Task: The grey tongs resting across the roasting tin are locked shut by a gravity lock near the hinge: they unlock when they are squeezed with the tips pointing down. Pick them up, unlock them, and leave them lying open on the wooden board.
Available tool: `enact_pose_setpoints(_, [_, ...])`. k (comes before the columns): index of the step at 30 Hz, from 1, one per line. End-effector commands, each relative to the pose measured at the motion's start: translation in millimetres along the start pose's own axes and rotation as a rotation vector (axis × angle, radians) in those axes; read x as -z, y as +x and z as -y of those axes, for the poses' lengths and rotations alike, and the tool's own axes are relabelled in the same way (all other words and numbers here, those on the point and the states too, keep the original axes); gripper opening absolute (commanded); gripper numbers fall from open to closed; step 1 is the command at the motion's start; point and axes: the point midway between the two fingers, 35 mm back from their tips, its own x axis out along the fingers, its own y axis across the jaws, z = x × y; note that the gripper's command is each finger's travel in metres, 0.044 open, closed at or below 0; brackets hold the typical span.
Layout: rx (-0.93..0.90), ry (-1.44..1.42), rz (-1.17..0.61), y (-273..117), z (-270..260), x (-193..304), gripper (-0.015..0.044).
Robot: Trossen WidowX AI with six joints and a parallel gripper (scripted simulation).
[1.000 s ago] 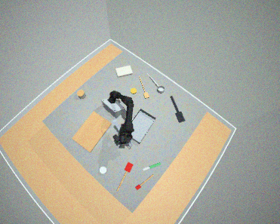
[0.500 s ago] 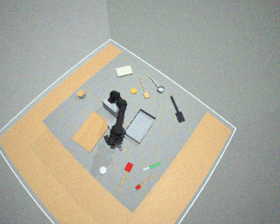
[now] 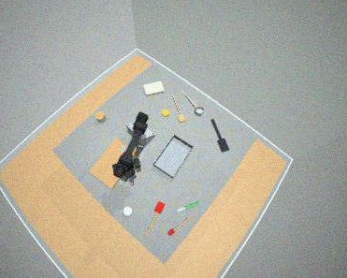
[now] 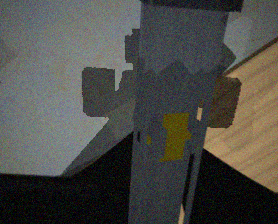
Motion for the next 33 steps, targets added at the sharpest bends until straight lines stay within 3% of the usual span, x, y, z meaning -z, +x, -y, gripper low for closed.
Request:
enact_pose_setpoints(1, [0.014,0.079,0.006,-3.6,34.9,17.4,-0.0150])
enact_pose_setpoints(18, [0.002,0.336,-0.012,8.6,136.6,98.8,-0.0150])
enact_pose_setpoints(33, [0.010,0.362,0.077,11.0,146.7,98.9,-0.0150])
